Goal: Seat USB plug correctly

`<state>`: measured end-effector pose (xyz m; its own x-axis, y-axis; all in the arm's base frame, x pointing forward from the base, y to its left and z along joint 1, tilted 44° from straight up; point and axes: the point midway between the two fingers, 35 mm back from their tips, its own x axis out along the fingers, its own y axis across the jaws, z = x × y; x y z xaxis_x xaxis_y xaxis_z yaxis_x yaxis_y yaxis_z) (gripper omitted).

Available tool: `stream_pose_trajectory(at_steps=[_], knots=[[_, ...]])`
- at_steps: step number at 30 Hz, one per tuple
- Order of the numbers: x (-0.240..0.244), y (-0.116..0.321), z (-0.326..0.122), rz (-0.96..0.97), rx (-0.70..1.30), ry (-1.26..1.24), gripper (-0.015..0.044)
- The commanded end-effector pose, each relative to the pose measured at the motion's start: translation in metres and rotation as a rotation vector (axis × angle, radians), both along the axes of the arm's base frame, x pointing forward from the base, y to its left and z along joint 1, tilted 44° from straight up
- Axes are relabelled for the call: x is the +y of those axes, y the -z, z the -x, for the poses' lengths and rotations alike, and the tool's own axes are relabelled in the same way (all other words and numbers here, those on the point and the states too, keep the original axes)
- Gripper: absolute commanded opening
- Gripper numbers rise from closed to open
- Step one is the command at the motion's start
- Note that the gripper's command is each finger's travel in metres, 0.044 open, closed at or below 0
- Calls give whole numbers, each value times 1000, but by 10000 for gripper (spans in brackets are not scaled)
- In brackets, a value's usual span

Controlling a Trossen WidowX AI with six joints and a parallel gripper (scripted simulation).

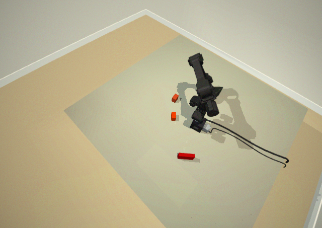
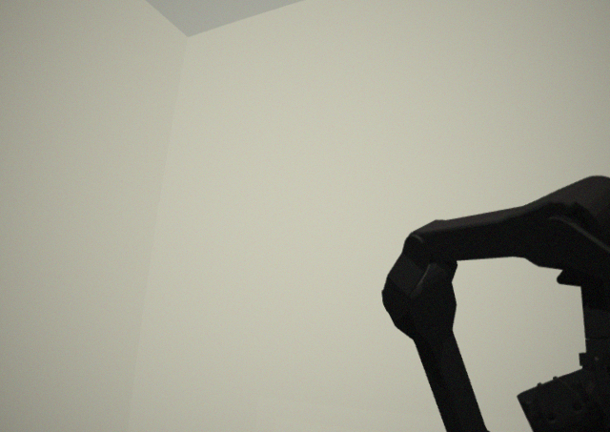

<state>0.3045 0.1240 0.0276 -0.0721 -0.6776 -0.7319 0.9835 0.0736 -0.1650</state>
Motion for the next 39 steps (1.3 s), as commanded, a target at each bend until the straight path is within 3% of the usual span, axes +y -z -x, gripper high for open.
stream_pose_trajectory(at_steps=[1,39], knots=[[0,0,0,1,-17,19,0],[-2,3,1,1,-7,7,0]])
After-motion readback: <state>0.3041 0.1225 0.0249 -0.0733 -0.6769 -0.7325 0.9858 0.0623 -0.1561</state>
